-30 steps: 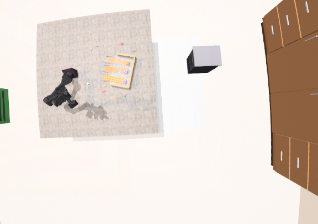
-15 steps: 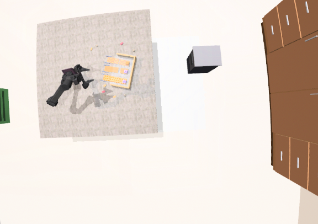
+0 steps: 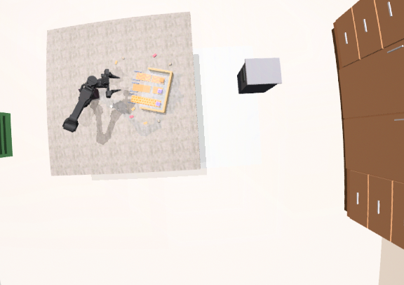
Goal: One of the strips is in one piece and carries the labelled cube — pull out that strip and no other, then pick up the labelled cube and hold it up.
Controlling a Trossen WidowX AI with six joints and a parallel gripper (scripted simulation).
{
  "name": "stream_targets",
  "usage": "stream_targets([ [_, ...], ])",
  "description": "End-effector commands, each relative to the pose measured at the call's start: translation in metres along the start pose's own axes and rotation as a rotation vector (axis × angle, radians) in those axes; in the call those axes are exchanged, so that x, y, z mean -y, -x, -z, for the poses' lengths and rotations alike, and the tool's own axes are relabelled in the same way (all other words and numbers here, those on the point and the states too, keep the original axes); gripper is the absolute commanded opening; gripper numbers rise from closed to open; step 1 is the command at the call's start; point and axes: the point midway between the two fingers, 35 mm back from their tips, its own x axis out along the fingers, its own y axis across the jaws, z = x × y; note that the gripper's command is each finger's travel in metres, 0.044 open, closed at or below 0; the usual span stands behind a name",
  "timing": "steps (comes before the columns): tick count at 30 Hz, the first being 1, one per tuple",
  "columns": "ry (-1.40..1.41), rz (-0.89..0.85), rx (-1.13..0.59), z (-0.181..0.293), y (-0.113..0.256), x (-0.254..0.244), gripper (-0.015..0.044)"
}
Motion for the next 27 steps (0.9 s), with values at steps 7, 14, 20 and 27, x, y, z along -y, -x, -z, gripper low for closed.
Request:
stream_targets([
  [7,0.031,0.033,-0.018,0.006,0.0,0.0,0.04],
  [14,0.019,0.034,-0.086,0.006,-0.012,0.002,0.0321],
  [20,-0.06,0.057,-0.395,0.019,-0.057,0.021,0.0164],
  [27,-0.204,0.144,-0.802,0.052,-0.092,0.061,0.0],
])
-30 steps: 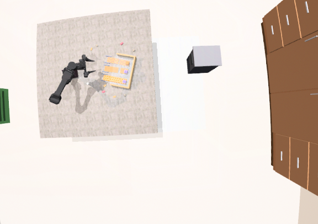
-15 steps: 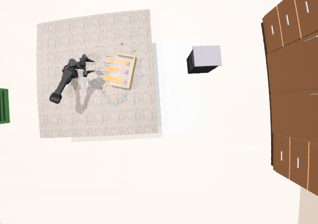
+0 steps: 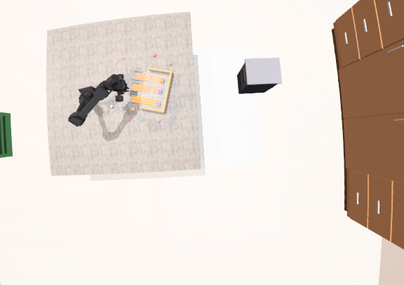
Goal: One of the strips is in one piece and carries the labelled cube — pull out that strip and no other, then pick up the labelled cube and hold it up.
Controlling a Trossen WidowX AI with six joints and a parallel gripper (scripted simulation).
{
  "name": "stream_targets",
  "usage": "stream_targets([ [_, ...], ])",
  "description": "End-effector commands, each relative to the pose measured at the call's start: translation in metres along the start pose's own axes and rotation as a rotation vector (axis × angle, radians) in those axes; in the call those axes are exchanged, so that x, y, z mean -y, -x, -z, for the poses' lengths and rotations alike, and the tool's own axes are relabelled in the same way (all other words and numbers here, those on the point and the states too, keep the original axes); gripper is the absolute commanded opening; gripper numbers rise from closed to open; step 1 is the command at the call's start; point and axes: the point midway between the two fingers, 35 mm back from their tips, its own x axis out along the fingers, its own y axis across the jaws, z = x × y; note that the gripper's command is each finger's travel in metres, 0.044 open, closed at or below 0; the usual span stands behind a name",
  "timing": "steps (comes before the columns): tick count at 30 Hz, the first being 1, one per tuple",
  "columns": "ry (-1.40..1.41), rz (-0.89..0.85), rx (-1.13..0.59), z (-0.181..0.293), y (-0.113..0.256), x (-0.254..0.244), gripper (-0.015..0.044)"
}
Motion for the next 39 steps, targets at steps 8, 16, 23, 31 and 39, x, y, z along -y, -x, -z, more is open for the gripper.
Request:
stream_targets([
  [8,-0.181,0.095,-0.468,0.017,-0.049,0.047,0.0],
  [16,-0.181,0.095,-0.468,0.018,-0.05,0.047,0.0],
  [23,-0.181,0.094,-0.468,0.021,-0.061,0.047,0.0],
  [31,-0.181,0.094,-0.468,0.026,-0.073,0.047,0.0],
  [39,-0.181,0.094,-0.468,0.032,-0.085,0.047,0.0],
])
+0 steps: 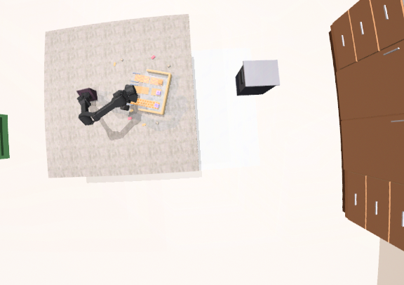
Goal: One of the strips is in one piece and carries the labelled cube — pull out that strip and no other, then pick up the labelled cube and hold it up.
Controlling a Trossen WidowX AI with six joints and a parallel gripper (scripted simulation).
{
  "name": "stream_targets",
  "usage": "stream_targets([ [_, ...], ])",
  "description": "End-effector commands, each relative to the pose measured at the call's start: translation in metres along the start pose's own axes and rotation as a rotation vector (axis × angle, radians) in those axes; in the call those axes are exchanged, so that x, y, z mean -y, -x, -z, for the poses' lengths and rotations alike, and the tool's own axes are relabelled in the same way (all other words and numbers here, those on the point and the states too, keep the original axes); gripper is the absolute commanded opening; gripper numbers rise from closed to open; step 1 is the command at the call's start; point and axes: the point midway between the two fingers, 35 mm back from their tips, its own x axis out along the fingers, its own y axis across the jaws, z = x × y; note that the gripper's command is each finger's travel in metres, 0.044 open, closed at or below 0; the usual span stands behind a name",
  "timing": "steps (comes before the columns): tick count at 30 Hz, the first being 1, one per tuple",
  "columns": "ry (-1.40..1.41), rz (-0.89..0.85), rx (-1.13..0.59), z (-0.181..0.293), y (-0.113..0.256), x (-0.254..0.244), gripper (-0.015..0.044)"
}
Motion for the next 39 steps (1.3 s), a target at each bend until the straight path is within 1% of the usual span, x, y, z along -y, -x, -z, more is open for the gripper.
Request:
stream_targets([
  [1,0.007,0.004,-0.003,0.001,-0.008,0.0,0.0],
  [19,0.007,0.007,-0.002,0.0,-0.037,0.0,0.0],
  [39,0.007,0.007,-0.002,0.0,-0.039,0.0,0.0],
])
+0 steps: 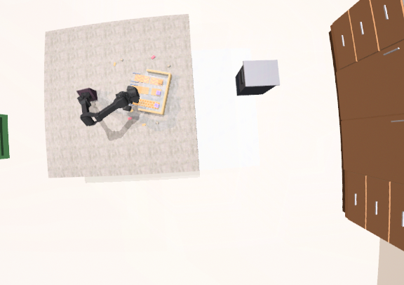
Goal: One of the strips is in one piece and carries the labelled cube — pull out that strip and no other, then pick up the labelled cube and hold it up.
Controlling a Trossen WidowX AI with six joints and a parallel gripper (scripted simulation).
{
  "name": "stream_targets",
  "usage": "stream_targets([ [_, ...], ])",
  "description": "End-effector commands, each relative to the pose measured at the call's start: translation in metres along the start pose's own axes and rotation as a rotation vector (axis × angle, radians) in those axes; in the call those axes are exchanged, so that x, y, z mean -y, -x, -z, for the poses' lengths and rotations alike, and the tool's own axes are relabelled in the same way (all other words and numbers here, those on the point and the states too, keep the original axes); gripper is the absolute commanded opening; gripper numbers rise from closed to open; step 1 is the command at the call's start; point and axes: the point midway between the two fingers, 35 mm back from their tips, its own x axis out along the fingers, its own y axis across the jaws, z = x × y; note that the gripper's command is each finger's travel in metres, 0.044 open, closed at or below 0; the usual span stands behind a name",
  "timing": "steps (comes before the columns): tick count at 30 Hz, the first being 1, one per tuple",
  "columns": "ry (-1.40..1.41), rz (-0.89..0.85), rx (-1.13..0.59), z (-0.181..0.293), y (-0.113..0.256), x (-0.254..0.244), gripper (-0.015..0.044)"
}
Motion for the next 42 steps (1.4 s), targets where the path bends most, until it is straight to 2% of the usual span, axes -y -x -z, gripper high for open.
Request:
stream_targets([
  [1,0.006,0.005,0.002,-0.0002,-0.0009,0.0005,0.0],
  [42,0.006,0.005,0.002,-0.0014,-0.0045,-0.0001,0.0],
])
